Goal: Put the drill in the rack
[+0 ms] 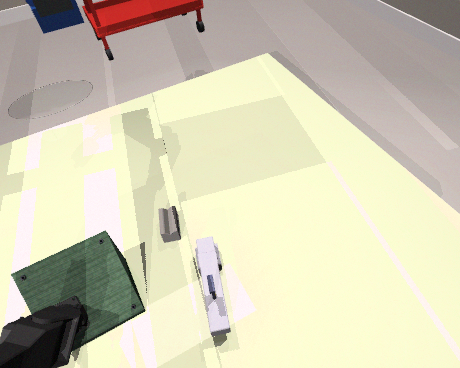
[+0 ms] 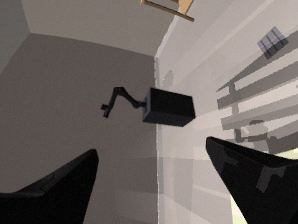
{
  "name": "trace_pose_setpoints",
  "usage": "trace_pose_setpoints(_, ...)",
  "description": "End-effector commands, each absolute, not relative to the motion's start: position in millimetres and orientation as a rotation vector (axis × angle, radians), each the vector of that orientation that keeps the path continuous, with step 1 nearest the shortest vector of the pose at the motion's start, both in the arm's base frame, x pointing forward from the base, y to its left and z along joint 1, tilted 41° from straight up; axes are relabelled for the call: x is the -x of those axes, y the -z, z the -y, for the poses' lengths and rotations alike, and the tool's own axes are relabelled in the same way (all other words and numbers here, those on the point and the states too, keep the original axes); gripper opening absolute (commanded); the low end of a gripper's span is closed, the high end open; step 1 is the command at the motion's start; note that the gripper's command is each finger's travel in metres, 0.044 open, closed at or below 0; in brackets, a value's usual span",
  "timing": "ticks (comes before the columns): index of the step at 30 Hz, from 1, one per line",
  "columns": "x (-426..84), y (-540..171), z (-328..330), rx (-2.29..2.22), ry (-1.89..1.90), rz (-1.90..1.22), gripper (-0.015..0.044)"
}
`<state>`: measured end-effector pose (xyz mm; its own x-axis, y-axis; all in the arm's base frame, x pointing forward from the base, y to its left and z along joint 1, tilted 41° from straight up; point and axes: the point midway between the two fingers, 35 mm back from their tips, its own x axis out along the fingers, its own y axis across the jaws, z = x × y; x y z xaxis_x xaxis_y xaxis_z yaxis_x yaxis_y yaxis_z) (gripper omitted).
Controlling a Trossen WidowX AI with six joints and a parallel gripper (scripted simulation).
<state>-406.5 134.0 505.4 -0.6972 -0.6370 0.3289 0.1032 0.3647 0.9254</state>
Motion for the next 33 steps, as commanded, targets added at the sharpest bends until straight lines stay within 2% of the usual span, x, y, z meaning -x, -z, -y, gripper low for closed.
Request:
trace_pose_setpoints(1,406.5,-505.4,-134.0,-0.462,1.388,1.947,0.0374)
trace_pose_setpoints(9,406.3,-505.4,-136.2,-0.454,1.389,1.951,0.0164)
trace_pose_setpoints(15,395.7,-503.5,-207.7,-0.202,1.445,2.101,0.0006)
trace_pose_setpoints(24,349.9,-485.5,-331.0,0.288,1.555,2.339,0.0000)
trace_pose_setpoints(33,266.5,-443.6,-428.6,0.768,1.655,2.580,0.0000)
